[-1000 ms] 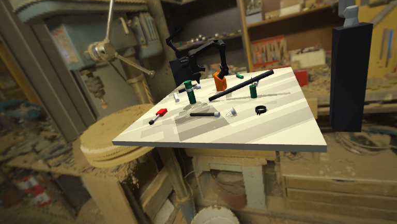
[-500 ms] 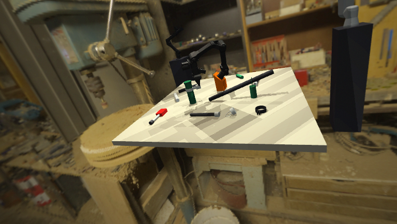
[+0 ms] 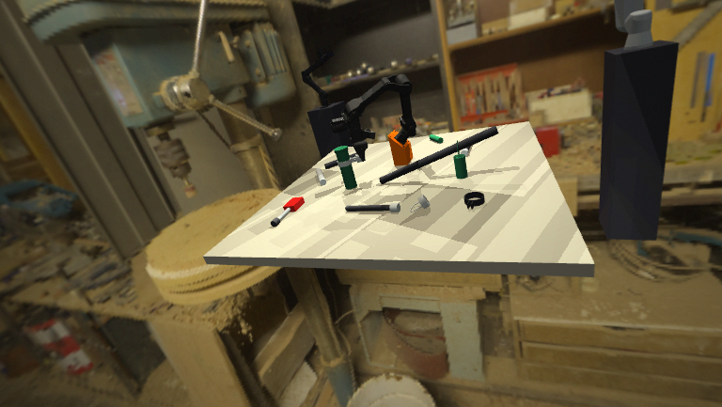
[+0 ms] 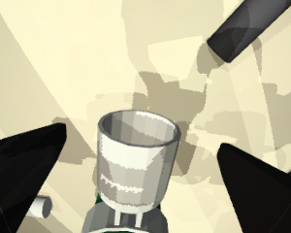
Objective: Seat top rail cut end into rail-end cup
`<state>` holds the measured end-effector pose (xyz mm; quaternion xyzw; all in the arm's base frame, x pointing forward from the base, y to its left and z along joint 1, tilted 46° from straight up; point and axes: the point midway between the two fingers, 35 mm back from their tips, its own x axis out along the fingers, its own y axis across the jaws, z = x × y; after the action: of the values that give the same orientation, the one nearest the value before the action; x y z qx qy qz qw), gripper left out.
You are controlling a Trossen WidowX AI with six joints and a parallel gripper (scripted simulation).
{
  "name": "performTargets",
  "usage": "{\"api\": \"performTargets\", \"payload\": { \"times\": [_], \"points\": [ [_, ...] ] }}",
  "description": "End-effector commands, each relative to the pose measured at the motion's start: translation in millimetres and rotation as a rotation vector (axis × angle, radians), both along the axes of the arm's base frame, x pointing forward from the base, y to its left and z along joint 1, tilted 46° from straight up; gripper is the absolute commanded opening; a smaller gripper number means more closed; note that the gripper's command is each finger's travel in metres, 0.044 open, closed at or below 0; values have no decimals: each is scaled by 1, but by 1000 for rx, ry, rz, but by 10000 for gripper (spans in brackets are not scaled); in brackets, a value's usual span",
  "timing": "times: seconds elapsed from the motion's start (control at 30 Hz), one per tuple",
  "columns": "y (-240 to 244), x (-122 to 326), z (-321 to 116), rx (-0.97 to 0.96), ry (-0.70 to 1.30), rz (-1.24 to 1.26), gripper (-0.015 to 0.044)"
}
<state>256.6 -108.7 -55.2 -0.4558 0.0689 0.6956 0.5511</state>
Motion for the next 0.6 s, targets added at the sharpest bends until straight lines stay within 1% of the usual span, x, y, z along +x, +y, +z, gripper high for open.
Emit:
{"api": "performTargets", "payload": {
  "times": [0.0, 0.43, 0.57],
  "points": [
    [8, -3, -6, 13, 11, -4, 440],
    [20, -4, -17, 15, 11, -3, 440],
    [20, -4, -17, 15, 11, -3, 335]
  ]
}}
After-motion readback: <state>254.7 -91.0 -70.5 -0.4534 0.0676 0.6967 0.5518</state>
